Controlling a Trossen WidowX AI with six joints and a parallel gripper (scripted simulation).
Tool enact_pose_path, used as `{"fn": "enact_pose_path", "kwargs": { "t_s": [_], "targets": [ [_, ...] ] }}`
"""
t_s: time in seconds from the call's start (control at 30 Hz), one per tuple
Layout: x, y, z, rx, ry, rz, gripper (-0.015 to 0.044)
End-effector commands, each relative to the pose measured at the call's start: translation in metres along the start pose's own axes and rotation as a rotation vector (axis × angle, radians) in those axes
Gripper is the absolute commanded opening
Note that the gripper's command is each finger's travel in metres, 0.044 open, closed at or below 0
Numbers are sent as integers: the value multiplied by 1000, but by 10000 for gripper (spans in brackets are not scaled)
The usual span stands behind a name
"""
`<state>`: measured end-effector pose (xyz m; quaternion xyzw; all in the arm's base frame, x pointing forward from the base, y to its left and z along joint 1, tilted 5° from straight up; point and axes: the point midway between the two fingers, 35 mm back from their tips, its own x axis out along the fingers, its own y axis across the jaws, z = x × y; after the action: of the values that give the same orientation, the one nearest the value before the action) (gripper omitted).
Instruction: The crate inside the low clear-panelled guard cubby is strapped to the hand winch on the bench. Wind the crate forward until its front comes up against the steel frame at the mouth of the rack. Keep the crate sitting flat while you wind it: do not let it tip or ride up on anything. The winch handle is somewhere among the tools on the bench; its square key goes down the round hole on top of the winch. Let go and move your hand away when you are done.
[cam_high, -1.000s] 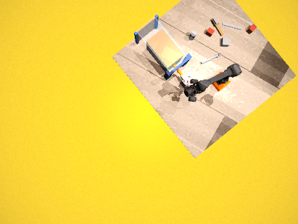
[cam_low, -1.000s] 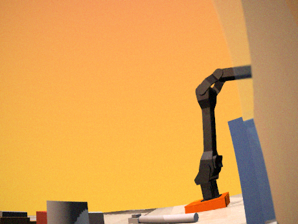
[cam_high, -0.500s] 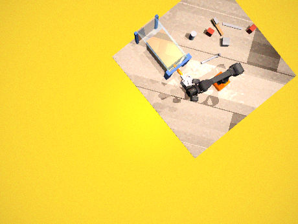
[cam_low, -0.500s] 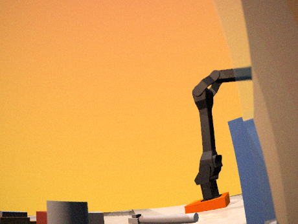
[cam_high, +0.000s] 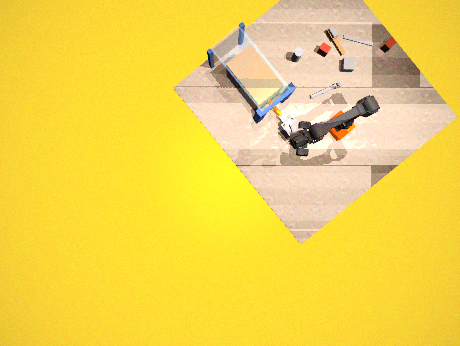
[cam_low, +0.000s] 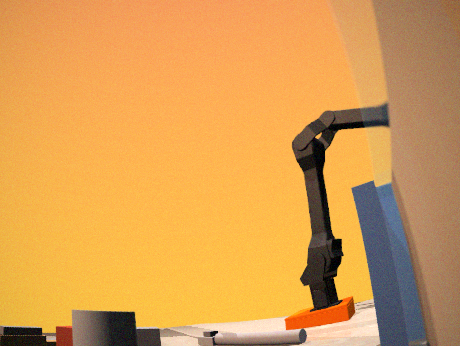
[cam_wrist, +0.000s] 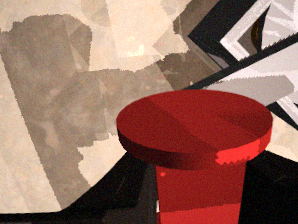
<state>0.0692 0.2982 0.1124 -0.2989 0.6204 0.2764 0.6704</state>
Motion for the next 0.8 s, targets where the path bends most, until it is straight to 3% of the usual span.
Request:
{"fn": "enact_pose_path", "kwargs": {
  "t_s": [0.0, 0.77],
  "targets": [
    [3, -6, -14, 1, 32, -13, 0],
    [2, -21, -33, 1, 33, -14, 0]
  ]
}}
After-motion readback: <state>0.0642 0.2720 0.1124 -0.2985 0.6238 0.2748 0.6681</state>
